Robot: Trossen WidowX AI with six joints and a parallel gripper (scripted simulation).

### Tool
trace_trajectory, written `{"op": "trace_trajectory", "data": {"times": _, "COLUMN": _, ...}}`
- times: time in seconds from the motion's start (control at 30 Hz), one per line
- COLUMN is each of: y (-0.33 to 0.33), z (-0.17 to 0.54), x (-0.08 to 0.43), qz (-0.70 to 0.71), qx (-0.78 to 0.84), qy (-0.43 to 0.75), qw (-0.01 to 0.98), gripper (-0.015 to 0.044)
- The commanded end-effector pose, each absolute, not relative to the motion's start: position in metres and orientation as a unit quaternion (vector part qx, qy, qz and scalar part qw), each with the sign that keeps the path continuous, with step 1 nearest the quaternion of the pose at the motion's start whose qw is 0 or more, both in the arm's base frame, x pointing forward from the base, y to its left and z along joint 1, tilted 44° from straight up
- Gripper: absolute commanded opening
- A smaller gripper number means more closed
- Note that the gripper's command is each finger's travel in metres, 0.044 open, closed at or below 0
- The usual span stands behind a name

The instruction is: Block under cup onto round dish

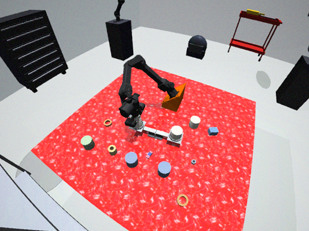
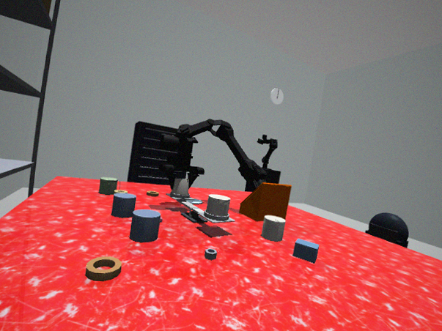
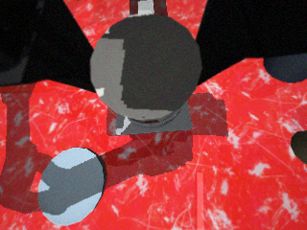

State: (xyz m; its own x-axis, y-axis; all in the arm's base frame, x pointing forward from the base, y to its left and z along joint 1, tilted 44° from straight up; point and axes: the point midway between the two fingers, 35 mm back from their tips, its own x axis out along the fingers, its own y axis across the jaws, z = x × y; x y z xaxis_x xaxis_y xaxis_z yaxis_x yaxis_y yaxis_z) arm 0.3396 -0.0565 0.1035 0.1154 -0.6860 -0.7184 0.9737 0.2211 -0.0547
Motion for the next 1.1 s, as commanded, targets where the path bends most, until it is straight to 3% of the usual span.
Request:
{"op": "trace_trajectory", "data": {"times": 0.0, "y": -0.05, "z": 0.108, "x": 0.342, "qz": -0.578, "qx": 0.23, "qy": 0.319, "qw": 0.715, "gripper": 0.0}}
{"op": "trace_trajectory", "data": {"times": 1.07, "y": -0.021, "z": 0.137, "x": 0.338, "qz": -0.578, "qx": 0.23, "qy": 0.32, "qw": 0.714, "gripper": 0.0}}
